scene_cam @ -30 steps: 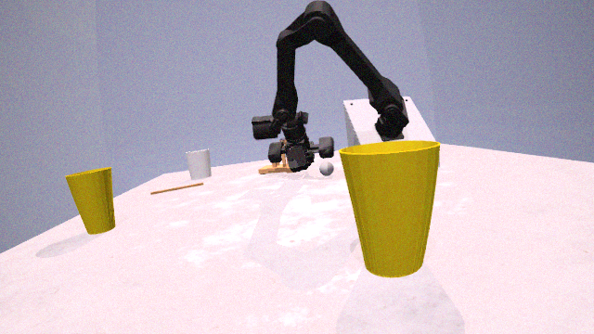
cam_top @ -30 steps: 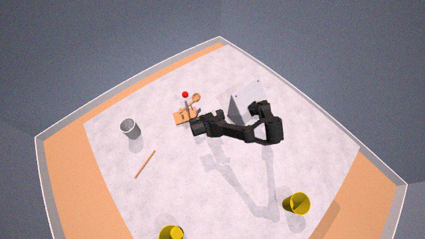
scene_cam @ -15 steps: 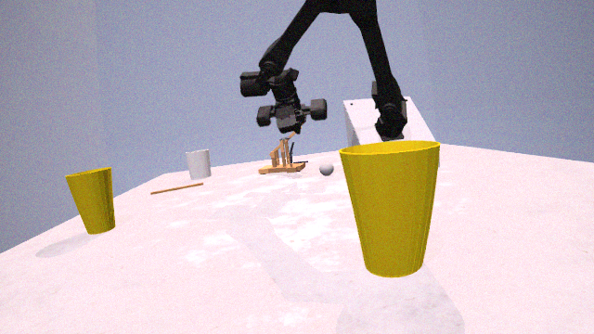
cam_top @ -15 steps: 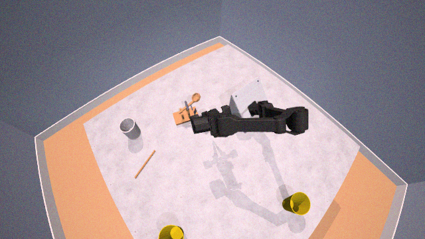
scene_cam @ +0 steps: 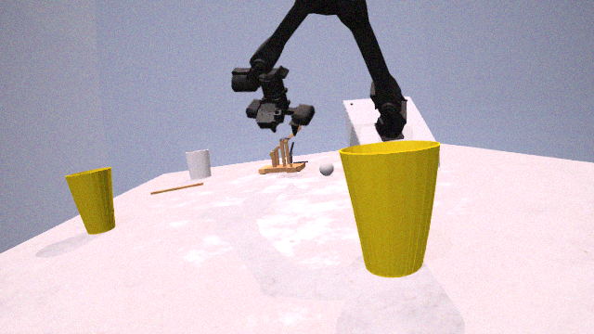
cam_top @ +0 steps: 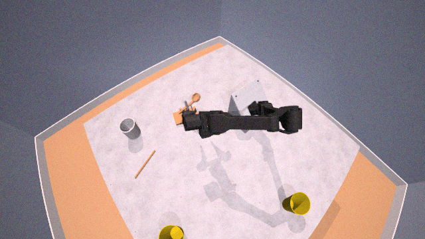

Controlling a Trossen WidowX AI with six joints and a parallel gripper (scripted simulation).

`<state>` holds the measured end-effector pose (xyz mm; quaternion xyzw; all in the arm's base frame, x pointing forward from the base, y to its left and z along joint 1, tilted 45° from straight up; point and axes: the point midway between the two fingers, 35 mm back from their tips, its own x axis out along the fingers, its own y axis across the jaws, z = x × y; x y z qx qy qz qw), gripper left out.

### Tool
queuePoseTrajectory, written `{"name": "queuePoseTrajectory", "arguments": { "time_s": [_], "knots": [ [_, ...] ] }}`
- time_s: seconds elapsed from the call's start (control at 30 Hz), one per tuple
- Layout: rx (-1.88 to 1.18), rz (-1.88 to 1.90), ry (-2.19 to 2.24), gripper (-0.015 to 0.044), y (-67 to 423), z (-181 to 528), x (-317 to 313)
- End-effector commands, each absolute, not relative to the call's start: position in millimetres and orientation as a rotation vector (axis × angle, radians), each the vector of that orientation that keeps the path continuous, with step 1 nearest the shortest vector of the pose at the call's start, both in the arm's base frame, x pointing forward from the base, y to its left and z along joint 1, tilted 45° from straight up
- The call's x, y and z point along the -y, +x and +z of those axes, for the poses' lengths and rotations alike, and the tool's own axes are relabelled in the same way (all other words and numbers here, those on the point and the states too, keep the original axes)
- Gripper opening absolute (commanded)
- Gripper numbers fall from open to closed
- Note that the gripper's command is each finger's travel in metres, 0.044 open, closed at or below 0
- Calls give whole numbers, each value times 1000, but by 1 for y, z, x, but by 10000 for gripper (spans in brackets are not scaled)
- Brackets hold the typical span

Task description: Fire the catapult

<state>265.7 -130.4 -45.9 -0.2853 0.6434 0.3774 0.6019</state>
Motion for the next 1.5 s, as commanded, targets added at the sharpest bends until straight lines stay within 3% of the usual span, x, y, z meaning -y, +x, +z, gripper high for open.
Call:
{"name": "queuePoseTrajectory", "arguments": {
  "time_s": [0.0, 0.03, 1.47],
  "knots": [
    [-1476, 747, -552, 420, 286, -48, 143],
    [-1473, 720, -528, 440, 290, -48, 145],
    [-1062, -172, 677, 440, 434, -63, 294]
  ]
}}
